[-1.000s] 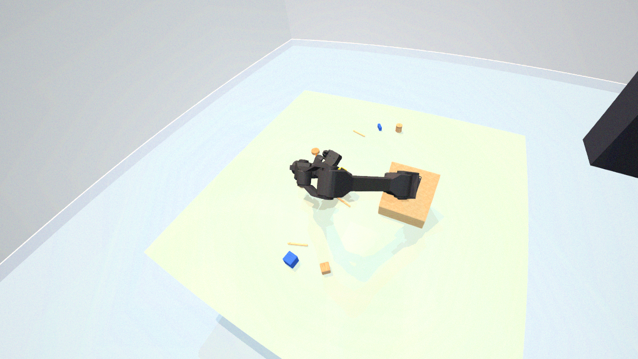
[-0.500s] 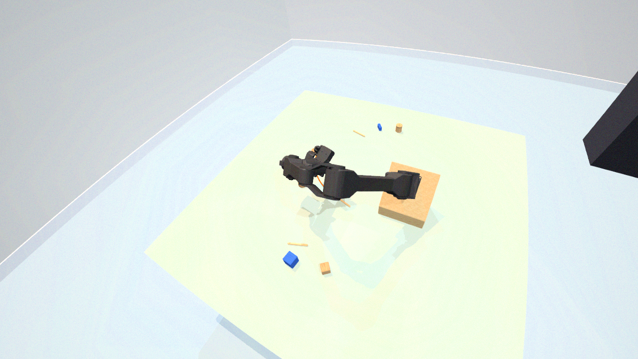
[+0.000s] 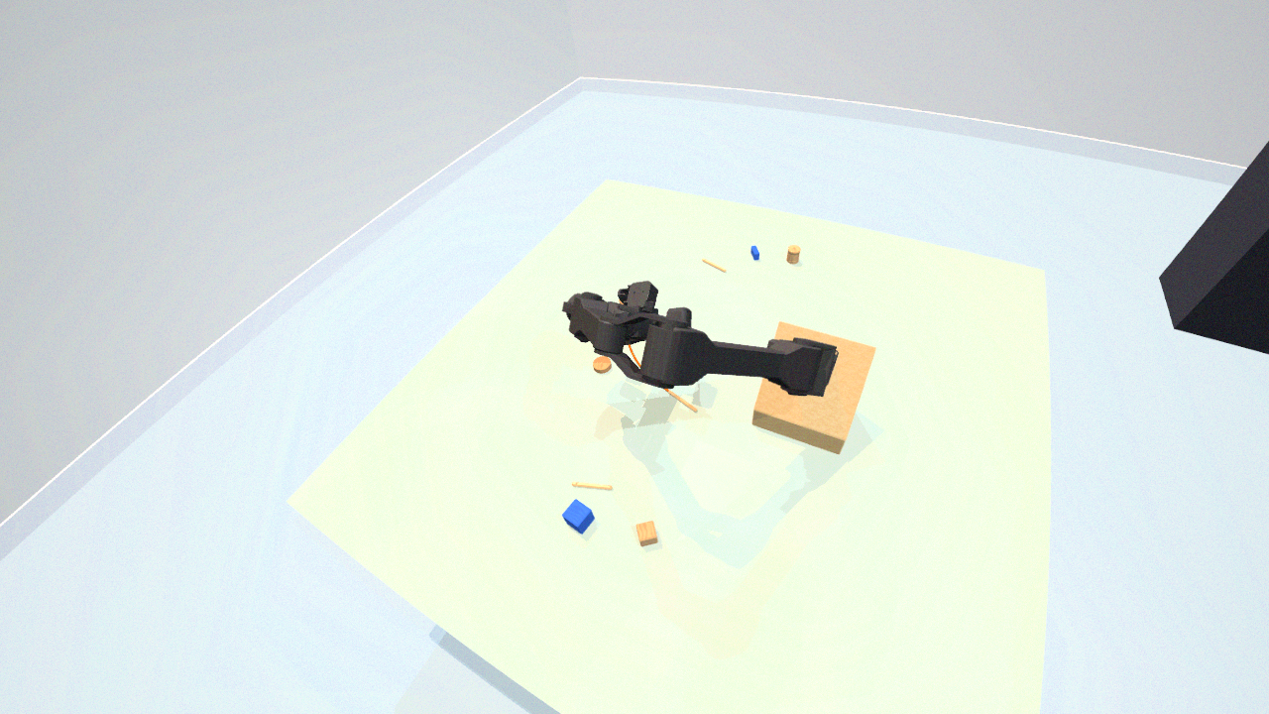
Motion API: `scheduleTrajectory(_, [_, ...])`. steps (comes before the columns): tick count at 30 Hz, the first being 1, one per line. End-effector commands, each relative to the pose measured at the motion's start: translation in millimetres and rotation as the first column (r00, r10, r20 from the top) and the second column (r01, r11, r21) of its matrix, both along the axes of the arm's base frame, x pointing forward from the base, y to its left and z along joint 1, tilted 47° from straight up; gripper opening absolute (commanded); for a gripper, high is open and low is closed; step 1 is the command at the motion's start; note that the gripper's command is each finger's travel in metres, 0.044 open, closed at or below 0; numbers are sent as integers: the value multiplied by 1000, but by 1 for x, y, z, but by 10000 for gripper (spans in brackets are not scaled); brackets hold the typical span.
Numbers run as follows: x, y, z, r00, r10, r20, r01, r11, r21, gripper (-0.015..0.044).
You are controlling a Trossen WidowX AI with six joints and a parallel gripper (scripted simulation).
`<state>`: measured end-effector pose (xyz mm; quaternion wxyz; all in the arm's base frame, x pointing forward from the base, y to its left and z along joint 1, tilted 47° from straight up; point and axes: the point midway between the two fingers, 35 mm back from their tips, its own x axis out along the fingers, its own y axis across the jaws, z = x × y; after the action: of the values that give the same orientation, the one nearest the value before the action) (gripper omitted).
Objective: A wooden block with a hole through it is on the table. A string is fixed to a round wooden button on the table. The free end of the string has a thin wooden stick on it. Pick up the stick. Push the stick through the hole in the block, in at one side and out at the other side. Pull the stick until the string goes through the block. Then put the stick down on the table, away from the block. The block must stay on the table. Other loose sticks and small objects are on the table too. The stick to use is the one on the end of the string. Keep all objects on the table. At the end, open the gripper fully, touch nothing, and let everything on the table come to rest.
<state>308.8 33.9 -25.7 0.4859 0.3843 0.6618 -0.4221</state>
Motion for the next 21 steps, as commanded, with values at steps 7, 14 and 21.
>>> scheduleTrajectory(7, [-9, -7, -19, 642, 679, 355, -766, 567, 302, 440])
scheduleTrajectory(14, [-11, -12, -24, 230, 740, 632, -972, 148, 181, 440])
scheduleTrajectory(21, [-12, -16, -27, -139, 637, 758, -987, -151, -55, 440])
